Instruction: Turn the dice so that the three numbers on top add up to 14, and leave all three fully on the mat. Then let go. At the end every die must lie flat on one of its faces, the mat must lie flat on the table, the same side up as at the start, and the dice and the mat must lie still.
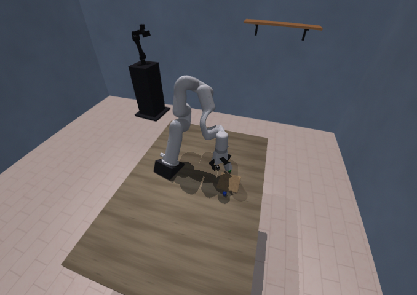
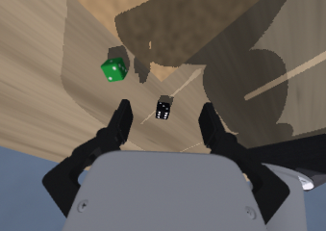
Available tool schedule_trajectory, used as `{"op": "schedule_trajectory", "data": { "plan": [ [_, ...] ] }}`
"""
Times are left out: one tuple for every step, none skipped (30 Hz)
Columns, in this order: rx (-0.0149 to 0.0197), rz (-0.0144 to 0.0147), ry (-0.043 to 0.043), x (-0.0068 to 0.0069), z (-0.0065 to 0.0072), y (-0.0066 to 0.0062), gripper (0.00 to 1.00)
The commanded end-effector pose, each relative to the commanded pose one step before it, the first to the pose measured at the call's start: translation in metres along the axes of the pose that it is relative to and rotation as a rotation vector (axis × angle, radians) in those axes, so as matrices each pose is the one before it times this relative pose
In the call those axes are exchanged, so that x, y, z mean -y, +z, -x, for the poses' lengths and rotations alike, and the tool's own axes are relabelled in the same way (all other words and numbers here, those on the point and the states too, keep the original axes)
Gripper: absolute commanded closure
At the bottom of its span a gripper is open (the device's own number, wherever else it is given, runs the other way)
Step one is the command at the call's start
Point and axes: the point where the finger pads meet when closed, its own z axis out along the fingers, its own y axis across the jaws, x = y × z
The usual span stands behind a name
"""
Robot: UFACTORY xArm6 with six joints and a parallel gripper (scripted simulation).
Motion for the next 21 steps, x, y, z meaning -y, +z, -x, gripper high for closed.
{"op": "schedule_trajectory", "data": {
  "plan": [
    [-0.00246,-0.00166,-0.00076,0.00087,-0.00084,-0.00135,0.0],
    [0.00002,-0.00003,-0.00001,0.00001,0.0,-0.00112,0.0],
    [0.0,0.00001,0.0,0.0,0.0,-0.00198,0.0],
    [0.0,-0.00001,0.0,0.0,0.0,-0.00303,0.0],
    [-0.00001,0.00002,0.00001,-0.00001,0.0,-0.00418,0.0],
    [0.00001,-0.00001,0.0,0.0,0.0,-0.00545,0.0],
    [0.0,0.0,0.0,0.0,0.0,-0.0066,0.0],
    [-0.00001,0.00003,0.00001,-0.00001,0.0,-0.00736,0.0],
    [0.00001,-0.00002,-0.00001,0.00001,0.0,-0.00791,0.0],
    [0.0,0.0,0.0,0.0,0.0,-0.00828,0.0],
    [-0.00001,0.00003,0.00001,-0.00001,0.0,-0.00844,0.0],
    [0.0,0.0,0.0,0.0,0.0,0.0,0.0],
    [0.0,0.0,0.0,0.0,0.0,0.0,0.0],
    [0.00001,-0.00001,-0.00001,0.00001,0.0,-0.00838,0.0],
    [0.0,-0.00001,0.0,0.0,0.0,-0.00813,0.0],
    [-0.00002,0.00003,0.00001,-0.00001,0.00001,-0.00767,0.0],
    [0.00001,-0.00003,-0.00001,0.00001,-0.00001,-0.00703,0.0],
    [0.0,0.0,0.0,0.0,0.0,-0.00622,0.0],
    [0.0,0.0,0.0,0.0,0.0,-0.00527,0.0],
    [0.0,0.0,0.0,0.0,0.0,-0.00423,0.0],
    [0.0,0.00001,0.0,0.0,0.0,-0.00316,0.0]
  ]
}}
